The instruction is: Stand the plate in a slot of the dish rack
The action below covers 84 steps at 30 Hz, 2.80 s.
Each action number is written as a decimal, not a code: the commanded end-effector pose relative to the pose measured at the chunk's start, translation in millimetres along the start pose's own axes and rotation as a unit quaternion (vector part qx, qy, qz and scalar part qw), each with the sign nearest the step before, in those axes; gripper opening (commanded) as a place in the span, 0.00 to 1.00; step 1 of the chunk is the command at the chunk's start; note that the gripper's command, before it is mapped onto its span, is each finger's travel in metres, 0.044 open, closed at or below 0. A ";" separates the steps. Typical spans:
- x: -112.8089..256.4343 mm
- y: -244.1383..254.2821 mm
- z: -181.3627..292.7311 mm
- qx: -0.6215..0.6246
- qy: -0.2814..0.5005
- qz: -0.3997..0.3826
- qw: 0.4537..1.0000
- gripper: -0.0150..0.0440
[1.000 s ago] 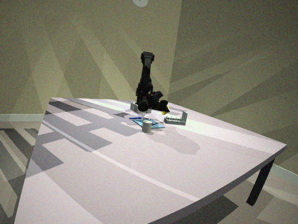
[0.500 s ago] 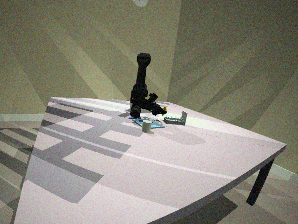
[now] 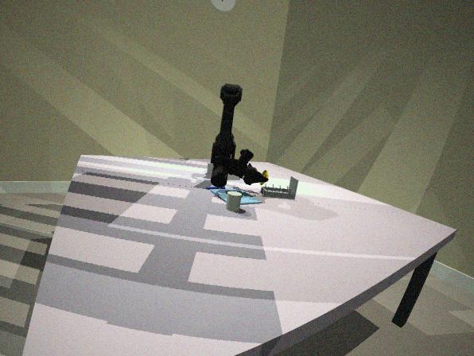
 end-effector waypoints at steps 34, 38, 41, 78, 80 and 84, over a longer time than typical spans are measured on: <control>-42.9 -0.1 -0.5 0.004 0.005 -0.002 1.000 0.25; -46.4 0.5 10.8 0.004 0.005 -0.003 1.000 0.25; -45.0 -0.5 7.4 0.007 0.005 -0.002 1.000 0.25; -33.7 -8.6 -43.9 0.002 0.000 0.001 1.000 0.93; -28.2 -8.3 -67.9 0.000 -0.003 0.002 1.000 0.93; -19.0 -7.5 -107.2 -0.003 -0.006 0.005 1.000 0.93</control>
Point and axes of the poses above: the point midway between the two fingers, 35 mm back from their tips, its own x axis back along the fingers, its own y axis across the jaws, z = x × y, the point moved 2 cm from there along x, back along the fingers
